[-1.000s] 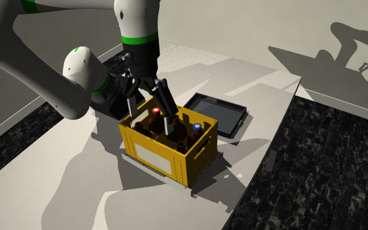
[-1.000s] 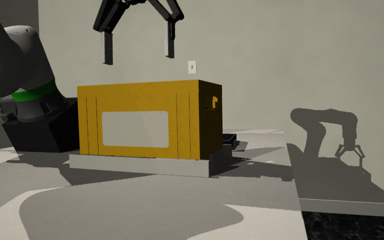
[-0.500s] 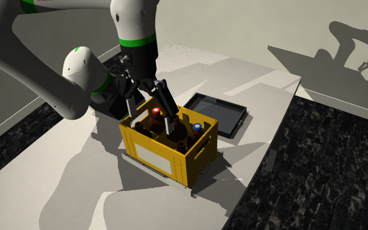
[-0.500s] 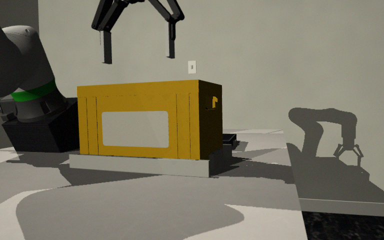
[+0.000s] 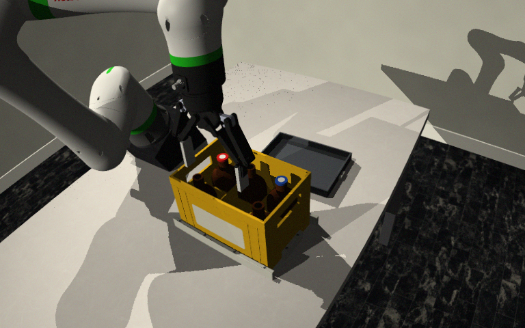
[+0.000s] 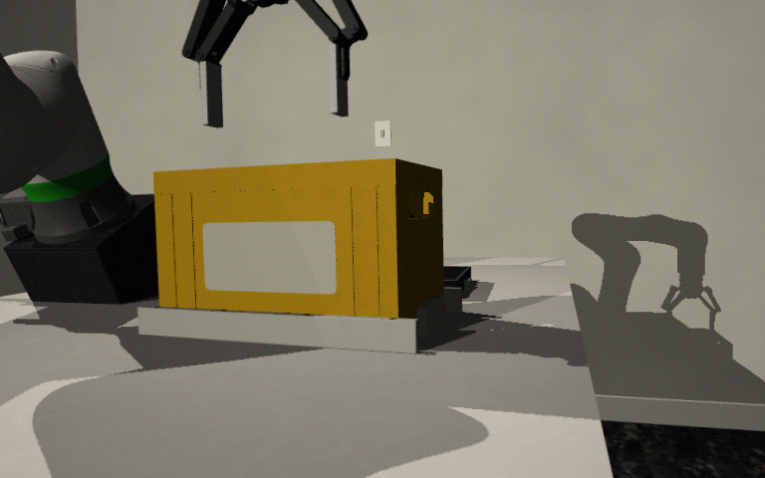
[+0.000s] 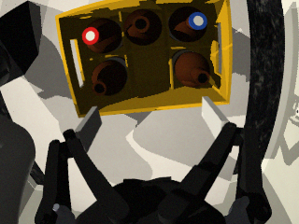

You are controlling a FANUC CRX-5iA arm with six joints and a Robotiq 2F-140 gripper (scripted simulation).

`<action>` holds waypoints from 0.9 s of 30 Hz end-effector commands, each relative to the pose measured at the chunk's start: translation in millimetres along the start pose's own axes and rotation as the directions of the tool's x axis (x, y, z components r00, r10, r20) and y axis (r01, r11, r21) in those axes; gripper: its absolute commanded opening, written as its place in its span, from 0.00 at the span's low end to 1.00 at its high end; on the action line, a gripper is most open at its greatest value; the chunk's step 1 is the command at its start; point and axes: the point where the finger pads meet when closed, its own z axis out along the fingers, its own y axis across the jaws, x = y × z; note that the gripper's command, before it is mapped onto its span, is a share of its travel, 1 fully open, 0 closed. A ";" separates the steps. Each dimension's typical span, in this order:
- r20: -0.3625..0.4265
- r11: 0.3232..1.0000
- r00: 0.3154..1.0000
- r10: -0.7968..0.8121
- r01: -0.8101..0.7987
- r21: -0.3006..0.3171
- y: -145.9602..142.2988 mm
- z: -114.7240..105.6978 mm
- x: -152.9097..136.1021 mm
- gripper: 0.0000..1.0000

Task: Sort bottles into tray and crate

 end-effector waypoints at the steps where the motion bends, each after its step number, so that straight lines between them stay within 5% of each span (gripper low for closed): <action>1: 0.000 1.000 1.000 0.000 0.000 0.000 0.1 -0.2 0.1 1.00; 27: 0.000 1.000 1.000 0.000 0.000 0.000 0.4 -0.4 3.4 1.00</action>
